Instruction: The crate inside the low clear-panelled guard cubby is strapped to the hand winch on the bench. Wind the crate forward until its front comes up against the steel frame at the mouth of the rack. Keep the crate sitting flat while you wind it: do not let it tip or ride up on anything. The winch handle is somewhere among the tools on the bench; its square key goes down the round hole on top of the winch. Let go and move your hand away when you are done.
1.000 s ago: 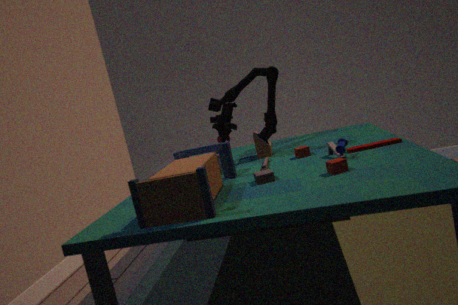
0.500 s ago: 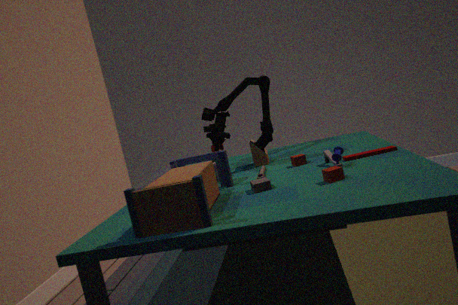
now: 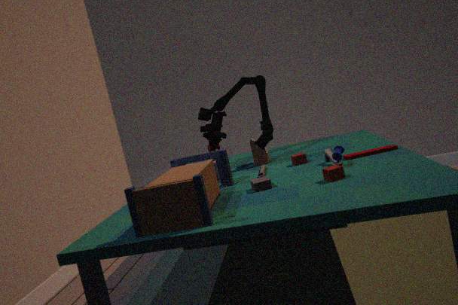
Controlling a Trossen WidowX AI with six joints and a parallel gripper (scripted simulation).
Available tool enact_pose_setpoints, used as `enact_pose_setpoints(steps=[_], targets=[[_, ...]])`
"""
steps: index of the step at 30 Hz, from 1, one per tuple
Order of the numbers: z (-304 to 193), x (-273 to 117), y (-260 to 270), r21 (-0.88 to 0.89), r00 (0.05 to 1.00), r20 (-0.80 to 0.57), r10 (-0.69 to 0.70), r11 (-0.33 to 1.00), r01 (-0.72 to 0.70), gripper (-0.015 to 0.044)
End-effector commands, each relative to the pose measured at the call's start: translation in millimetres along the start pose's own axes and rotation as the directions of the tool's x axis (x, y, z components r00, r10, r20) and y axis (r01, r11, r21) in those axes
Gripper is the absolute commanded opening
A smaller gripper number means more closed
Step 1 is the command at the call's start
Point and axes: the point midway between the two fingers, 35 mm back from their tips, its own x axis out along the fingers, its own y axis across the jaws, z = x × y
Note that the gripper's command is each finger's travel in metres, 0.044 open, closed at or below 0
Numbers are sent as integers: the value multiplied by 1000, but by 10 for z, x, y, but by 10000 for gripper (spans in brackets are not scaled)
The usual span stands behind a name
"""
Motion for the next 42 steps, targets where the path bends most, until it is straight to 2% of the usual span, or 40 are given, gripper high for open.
enact_pose_setpoints(steps=[1,42], targets=[[55,49,-64,-12,1000,-1,-10,1000,10,0],[765,355,-250,-15,1000,6,-11,1000,11,0]])
